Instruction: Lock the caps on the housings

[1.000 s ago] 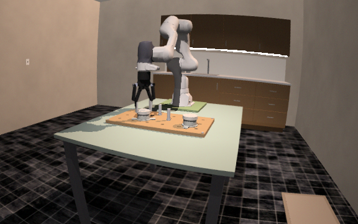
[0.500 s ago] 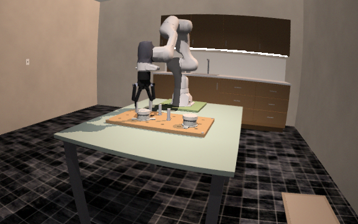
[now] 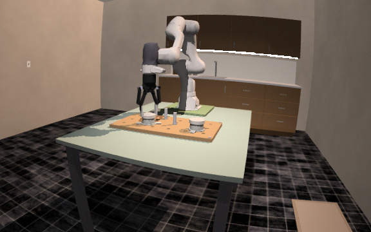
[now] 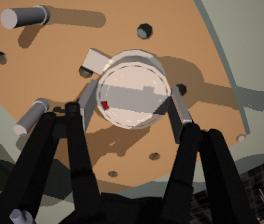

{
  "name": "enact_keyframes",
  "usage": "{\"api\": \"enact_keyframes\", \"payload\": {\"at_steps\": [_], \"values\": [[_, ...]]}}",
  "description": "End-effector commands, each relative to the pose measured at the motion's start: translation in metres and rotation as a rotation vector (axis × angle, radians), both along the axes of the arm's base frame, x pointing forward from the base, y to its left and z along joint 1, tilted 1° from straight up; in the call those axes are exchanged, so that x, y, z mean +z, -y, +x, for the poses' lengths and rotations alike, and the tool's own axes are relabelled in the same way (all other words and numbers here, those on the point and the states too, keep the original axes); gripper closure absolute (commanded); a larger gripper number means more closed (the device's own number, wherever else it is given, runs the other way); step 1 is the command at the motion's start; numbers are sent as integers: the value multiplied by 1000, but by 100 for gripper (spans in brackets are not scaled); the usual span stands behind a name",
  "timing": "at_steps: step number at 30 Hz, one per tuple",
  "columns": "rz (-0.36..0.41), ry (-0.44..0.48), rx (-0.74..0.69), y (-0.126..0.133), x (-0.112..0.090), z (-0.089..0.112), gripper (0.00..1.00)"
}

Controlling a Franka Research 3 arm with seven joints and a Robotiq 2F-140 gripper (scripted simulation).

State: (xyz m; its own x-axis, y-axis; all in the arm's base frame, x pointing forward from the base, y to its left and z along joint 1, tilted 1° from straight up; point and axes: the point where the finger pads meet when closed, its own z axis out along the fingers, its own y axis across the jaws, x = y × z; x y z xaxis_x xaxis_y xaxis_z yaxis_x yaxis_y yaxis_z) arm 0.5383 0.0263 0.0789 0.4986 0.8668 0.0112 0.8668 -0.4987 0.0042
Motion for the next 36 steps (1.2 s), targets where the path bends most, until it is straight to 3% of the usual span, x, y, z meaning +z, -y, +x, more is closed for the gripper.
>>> {"api": "enact_keyframes", "payload": {"at_steps": [1, 9, 13, 36], "values": [[2, -1, 1, 1, -2, -1, 90], [2, -1, -13, 1, -2, -1, 90], [2, -2, -89, 1, -2, -1, 90], [2, -2, -91, -1, -1, 10, 90]]}}
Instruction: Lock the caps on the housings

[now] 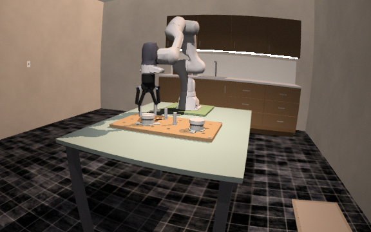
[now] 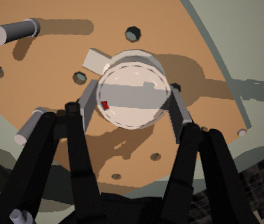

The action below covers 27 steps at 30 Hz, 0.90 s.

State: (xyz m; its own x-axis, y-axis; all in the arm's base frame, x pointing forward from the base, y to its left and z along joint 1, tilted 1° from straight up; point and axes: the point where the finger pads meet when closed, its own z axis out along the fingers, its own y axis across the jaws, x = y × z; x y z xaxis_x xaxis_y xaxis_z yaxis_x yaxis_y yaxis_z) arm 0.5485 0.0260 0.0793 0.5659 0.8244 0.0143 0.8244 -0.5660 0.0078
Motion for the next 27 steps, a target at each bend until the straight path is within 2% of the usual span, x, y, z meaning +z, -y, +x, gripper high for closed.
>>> {"api": "enact_keyframes", "payload": {"at_steps": [1, 27], "values": [[2, -6, -11, -2, -2, 1, 90], [2, -6, -11, -4, -2, 3, 90]]}}
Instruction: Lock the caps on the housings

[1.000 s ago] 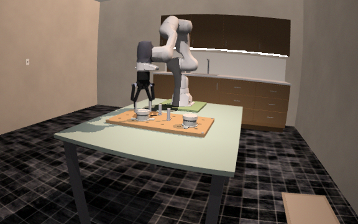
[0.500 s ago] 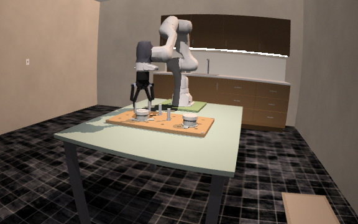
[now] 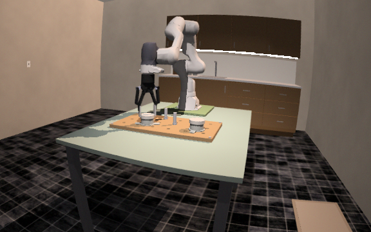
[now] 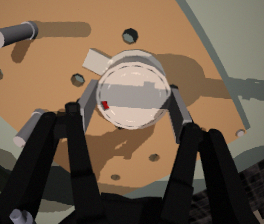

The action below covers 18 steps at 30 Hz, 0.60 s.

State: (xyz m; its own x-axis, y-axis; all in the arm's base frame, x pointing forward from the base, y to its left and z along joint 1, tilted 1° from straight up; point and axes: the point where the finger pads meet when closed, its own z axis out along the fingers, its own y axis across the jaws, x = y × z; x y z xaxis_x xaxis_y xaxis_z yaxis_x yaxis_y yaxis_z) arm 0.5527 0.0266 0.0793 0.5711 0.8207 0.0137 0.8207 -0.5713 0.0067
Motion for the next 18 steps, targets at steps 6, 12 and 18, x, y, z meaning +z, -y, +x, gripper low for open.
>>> {"api": "enact_keyframes", "payload": {"at_steps": [6, 12, 18], "values": [[2, -5, -5, -5, -2, -2, 90], [2, -5, -5, -5, -2, -2, 90], [2, -5, -5, -6, -2, -2, 90]]}}
